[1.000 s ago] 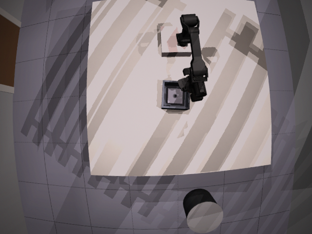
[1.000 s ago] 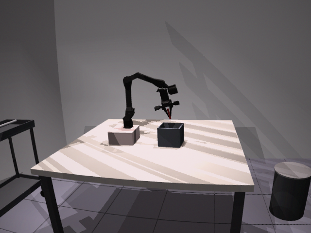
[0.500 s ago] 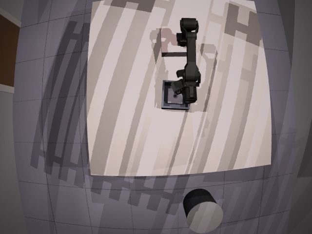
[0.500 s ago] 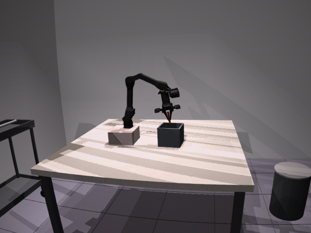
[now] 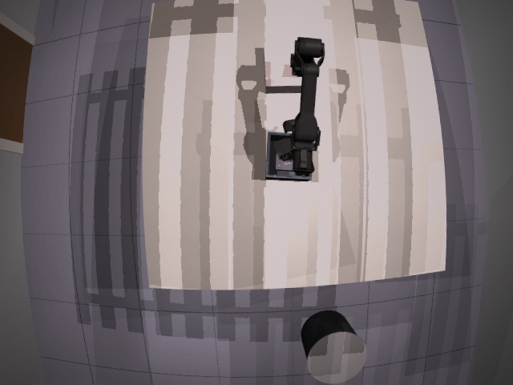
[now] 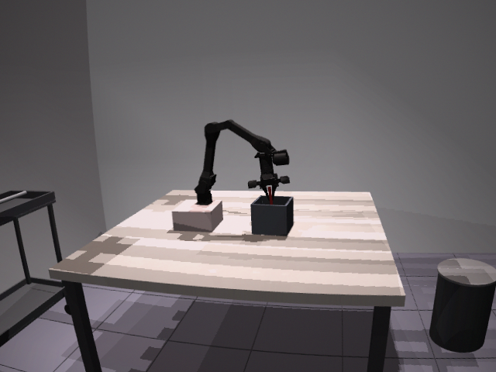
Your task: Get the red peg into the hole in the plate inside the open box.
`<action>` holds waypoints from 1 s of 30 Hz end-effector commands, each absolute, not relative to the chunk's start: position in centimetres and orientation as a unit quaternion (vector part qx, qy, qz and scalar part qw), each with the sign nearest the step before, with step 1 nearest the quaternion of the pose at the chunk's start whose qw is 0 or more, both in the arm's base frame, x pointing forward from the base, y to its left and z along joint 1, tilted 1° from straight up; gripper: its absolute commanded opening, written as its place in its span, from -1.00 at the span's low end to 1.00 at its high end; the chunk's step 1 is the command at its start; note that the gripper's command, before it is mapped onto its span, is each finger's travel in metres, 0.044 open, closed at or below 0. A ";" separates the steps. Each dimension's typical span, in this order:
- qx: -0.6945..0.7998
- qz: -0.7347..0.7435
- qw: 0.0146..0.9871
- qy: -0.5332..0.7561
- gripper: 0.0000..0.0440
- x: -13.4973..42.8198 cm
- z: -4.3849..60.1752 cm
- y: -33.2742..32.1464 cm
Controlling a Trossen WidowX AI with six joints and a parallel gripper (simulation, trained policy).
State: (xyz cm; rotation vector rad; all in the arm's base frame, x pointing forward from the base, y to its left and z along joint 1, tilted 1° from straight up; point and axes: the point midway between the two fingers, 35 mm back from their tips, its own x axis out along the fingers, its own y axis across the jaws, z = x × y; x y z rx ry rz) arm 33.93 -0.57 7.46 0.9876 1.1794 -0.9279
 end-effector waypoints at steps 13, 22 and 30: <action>0.422 -0.391 0.620 0.534 -1.00 34.9 4.0 -1.9; 0.406 -0.388 0.623 0.545 -0.96 35.4 2.4 -2.2; 0.396 -0.387 0.614 0.562 -0.50 35.2 1.2 -2.2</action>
